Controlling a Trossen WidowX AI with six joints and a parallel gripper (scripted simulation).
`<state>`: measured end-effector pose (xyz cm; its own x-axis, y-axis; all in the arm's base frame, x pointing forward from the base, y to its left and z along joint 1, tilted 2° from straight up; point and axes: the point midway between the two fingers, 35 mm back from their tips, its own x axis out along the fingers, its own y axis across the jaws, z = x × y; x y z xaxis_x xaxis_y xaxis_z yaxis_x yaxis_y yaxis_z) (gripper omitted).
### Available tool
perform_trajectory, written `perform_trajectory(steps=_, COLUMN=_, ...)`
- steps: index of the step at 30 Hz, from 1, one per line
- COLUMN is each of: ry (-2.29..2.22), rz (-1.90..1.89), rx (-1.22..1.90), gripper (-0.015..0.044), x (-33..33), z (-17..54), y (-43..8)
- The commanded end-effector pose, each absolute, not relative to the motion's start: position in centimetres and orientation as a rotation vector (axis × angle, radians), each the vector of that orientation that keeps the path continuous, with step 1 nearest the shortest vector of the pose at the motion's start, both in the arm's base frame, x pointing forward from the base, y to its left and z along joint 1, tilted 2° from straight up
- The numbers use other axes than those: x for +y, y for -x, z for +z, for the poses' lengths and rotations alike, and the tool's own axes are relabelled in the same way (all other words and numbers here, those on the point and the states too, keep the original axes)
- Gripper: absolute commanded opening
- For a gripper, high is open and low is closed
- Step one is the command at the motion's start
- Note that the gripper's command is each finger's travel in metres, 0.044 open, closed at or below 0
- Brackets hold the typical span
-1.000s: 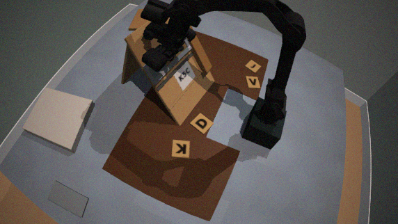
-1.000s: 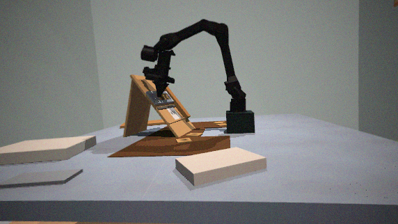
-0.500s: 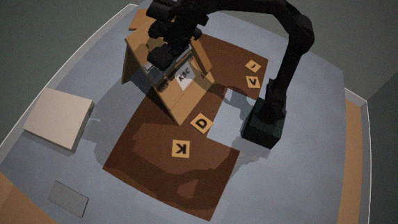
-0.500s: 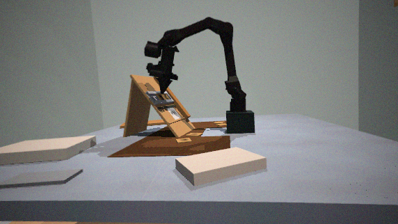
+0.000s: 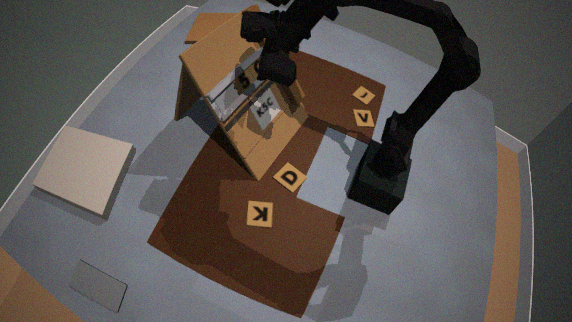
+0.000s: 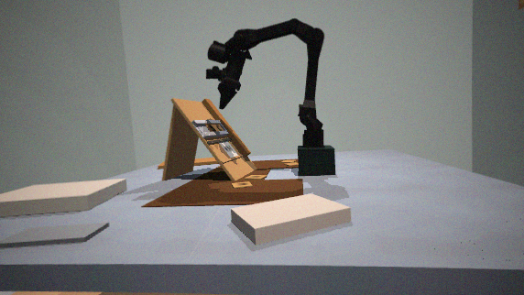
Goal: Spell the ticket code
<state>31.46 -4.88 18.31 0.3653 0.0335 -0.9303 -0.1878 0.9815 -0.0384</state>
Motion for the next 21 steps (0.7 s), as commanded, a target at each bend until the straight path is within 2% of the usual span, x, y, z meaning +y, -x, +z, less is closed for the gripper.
perform_trajectory(steps=1, ry=0.549, rz=0.434, rx=0.994, gripper=0.0367, x=-5.6, z=21.7, y=-27.4)
perform_trajectory(steps=4, ry=0.772, rz=0.533, rx=0.87, gripper=0.044, x=-5.7, z=23.4, y=-25.3)
perform_trajectory(steps=9, ry=1.037, rz=0.615, rx=0.726, gripper=0.044, x=-5.4, z=25.1, y=-23.0)
perform_trajectory(steps=21, ry=1.046, rz=0.617, rx=0.721, gripper=0.044, x=-5.4, z=25.1, y=-23.0)
